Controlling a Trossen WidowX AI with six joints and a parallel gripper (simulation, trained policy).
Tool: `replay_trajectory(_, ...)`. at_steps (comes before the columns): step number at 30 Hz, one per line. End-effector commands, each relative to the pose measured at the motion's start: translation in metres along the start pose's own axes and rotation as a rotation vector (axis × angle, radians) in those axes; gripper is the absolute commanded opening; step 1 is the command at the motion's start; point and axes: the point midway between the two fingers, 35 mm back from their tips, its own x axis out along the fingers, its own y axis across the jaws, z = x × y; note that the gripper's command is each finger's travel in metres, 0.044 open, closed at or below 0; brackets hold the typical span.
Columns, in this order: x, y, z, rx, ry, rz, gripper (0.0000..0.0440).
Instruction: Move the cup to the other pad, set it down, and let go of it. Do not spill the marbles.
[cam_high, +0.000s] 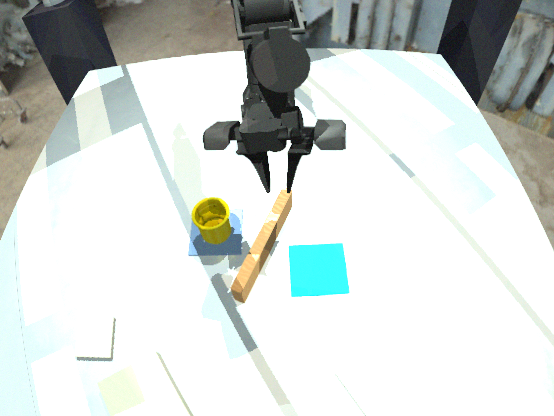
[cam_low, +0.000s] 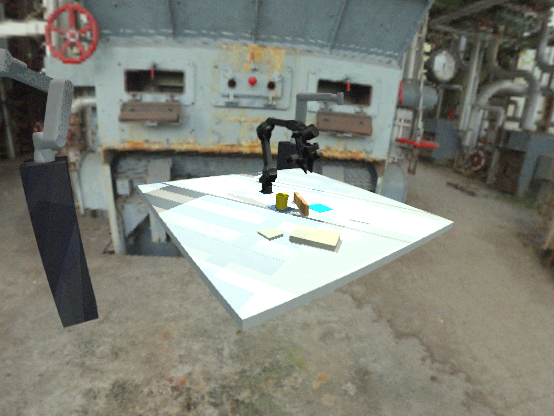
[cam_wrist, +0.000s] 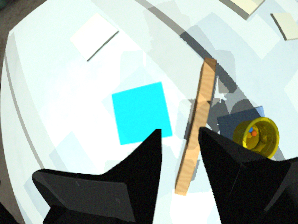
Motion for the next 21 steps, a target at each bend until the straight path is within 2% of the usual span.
replay_trajectory(1,0.002,-0.005,-0.004,-0.016,0.059,-0.032,0.0121)
replay_trajectory(21,0.019,-0.041,-0.026,-0.082,0.343,-0.149,0.0115)
